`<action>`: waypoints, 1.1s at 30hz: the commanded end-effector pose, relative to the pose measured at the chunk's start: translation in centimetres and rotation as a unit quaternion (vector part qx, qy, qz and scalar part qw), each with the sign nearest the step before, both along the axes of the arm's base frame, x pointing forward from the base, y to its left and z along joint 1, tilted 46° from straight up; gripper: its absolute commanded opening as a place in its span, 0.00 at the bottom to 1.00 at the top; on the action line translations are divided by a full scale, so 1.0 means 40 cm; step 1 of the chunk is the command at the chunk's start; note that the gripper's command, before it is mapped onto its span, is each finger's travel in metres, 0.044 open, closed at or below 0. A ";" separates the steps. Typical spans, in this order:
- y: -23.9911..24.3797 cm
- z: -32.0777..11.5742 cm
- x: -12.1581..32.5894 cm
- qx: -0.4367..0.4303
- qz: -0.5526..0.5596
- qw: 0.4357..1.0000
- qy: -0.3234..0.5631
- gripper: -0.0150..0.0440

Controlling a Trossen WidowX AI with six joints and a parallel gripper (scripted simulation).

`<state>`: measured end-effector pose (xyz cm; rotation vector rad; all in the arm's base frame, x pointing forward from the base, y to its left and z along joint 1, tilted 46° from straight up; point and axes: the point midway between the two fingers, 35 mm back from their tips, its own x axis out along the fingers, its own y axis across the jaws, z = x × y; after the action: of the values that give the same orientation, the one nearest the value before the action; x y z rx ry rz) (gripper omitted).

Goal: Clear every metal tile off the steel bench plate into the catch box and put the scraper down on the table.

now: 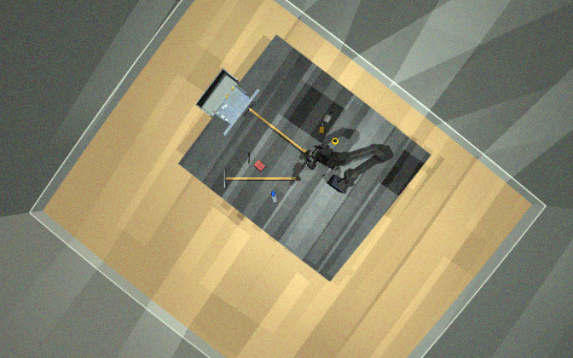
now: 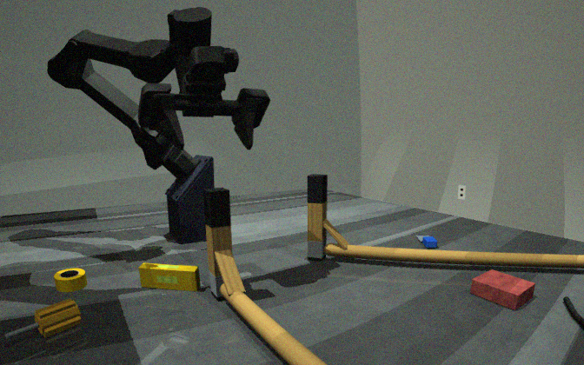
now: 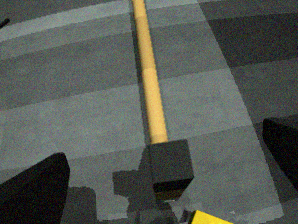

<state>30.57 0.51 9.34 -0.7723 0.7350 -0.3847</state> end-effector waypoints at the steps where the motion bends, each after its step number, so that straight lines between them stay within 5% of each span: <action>1: 0.039 0.035 0.007 -0.006 0.023 1.000 -0.020 1.00; 33: 0.299 0.253 -0.059 -0.009 0.171 0.975 -0.138 1.00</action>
<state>28.72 11.49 18.35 -0.8314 0.3660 -0.1958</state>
